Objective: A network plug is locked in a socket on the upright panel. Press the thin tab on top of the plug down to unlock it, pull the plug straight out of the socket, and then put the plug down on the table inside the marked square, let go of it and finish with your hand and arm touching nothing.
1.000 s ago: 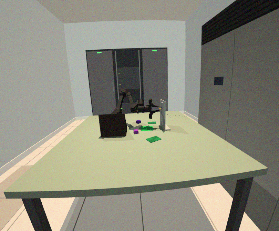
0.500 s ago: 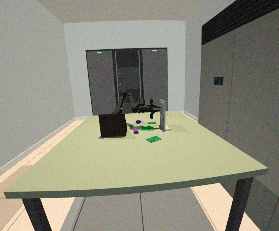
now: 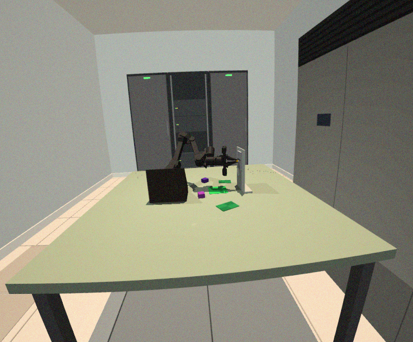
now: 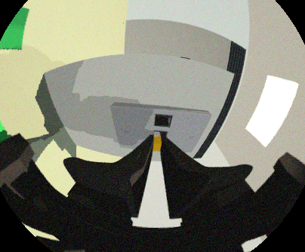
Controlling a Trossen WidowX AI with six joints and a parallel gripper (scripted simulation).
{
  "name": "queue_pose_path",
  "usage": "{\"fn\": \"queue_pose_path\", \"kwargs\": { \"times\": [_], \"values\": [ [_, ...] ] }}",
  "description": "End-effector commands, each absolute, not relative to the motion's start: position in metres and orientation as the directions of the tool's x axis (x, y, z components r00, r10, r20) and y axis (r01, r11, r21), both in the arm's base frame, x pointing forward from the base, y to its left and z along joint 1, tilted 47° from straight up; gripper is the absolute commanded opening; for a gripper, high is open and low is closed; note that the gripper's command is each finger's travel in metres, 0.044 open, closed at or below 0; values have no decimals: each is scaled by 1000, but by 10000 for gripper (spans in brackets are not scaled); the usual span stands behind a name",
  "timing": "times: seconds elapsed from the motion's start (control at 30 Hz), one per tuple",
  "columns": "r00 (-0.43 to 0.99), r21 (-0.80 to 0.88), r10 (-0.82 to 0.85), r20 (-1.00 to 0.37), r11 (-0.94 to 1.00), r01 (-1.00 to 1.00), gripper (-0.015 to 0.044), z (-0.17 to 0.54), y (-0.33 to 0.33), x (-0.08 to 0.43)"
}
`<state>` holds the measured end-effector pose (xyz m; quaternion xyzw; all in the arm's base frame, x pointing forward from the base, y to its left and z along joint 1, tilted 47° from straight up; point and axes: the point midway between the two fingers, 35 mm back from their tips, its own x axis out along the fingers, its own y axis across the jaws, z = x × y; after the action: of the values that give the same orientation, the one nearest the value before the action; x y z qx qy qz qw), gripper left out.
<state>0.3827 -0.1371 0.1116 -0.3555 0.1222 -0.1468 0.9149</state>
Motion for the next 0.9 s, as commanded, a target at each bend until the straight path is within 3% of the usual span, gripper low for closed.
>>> {"fn": "queue_pose_path", "kwargs": {
  "times": [0.0, 0.87],
  "values": [
    [927, -683, -356, -121, 707, 183, 0, 111, -137, 382],
    [926, -683, -356, -122, 707, 182, 0, 110, -135, 368]
  ]
}}
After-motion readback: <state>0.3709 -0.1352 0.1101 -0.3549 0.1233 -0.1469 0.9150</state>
